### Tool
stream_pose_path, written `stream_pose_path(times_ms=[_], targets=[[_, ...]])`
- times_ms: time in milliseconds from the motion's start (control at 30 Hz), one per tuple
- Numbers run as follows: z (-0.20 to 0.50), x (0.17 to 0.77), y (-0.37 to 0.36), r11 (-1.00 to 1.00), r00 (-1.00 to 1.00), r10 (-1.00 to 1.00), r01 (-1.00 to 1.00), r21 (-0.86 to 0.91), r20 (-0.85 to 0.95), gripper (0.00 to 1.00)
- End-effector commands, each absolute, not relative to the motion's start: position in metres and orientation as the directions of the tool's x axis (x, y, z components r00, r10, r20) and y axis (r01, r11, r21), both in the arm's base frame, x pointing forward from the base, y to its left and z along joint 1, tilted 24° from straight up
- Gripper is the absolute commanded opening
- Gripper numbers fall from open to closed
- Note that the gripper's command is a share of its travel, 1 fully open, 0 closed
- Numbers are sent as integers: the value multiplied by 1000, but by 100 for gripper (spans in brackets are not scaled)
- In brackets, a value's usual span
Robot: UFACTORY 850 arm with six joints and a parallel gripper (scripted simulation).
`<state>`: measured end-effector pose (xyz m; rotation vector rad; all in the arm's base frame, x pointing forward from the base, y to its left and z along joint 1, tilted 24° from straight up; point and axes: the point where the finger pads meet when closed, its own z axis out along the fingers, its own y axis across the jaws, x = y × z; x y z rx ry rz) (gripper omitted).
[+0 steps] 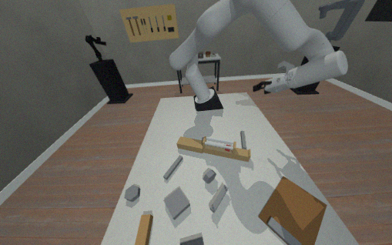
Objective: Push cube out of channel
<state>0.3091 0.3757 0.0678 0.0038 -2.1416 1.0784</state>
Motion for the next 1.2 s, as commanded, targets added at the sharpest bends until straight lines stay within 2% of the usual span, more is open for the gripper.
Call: stream_pose_path(times_ms=[0,533,567,700,867,1033,1100,1167], targets=[[68,309,376,650,-737,301,-306,-696,606,100],[68,309,376,650,-737,301,-306,-696,606,100],[68,310,376,650,-737,301,-306,-696,605,0],[68,347,350,680,-777,299,-234,-695,554,0],[71,404,299,753,-877,312,-7,-658,366,0],[76,452,251,770,-899,321,64,-635,299,0],[76,452,251,770,-899,321,64,-635,299,0],[81,485,212,784,-916,332,134,-607,227,0]])
